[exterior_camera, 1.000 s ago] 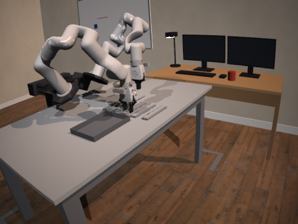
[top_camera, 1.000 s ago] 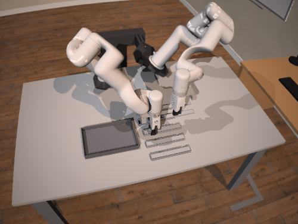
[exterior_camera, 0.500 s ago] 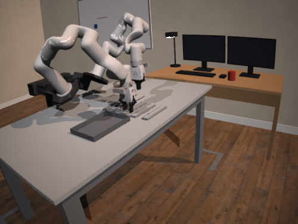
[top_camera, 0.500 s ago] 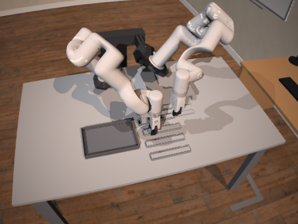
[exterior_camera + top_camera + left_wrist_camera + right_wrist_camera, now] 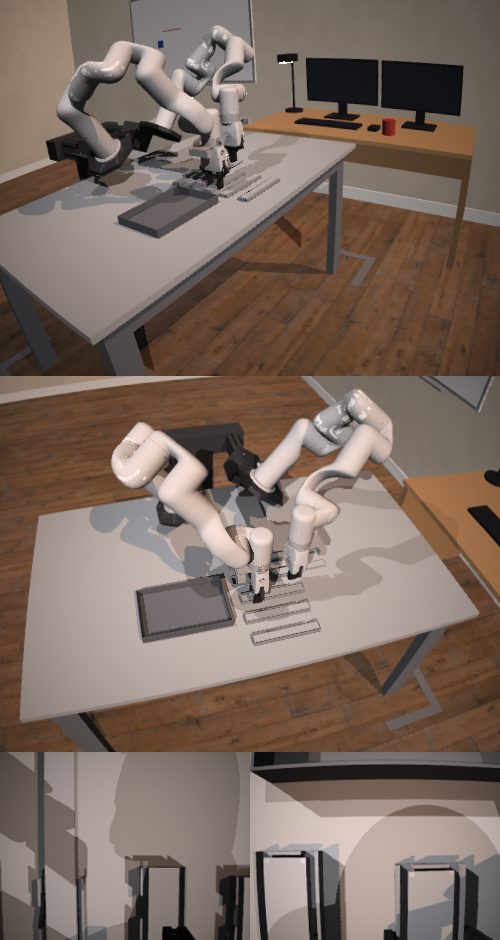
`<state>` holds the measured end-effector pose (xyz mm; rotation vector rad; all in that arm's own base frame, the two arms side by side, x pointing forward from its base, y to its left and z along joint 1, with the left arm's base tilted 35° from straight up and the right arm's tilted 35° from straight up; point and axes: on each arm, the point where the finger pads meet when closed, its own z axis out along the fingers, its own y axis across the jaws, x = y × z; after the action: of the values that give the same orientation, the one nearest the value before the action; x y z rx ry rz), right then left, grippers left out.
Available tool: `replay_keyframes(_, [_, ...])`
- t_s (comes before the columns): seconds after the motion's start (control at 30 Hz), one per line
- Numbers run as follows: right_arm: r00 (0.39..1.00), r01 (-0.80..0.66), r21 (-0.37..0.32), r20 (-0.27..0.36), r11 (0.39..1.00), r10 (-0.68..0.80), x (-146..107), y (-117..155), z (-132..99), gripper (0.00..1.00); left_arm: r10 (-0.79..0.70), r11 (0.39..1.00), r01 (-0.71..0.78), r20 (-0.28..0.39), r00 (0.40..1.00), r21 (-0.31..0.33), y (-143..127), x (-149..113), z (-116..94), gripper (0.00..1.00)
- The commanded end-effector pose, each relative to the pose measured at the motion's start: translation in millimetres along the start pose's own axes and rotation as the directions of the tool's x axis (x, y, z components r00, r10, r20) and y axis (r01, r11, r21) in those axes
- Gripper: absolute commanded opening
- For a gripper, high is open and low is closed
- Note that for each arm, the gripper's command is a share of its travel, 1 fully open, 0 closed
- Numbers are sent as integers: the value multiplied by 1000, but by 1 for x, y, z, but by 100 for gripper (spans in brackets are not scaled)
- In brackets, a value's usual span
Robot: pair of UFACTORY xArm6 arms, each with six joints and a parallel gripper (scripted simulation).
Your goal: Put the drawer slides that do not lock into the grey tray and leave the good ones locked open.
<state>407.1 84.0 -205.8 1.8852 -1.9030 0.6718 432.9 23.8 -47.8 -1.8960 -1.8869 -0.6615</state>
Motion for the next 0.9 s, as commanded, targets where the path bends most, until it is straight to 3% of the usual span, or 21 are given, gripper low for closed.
replay_keyframes(0.0, [1000,-1,3,2,1000,1,-1,-2,-1,0,-2,1000,2,0,1000,-7,4,0,16,0])
replay_keyframes(0.3, [1000,-1,3,2,1000,1,-1,-2,-1,0,-2,1000,2,0,1000,-7,4,0,50,0])
replay_keyframes(0.87, [1000,-1,3,2,1000,1,-1,-2,-1,0,-2,1000,2,0,1000,-7,4,6,53,0])
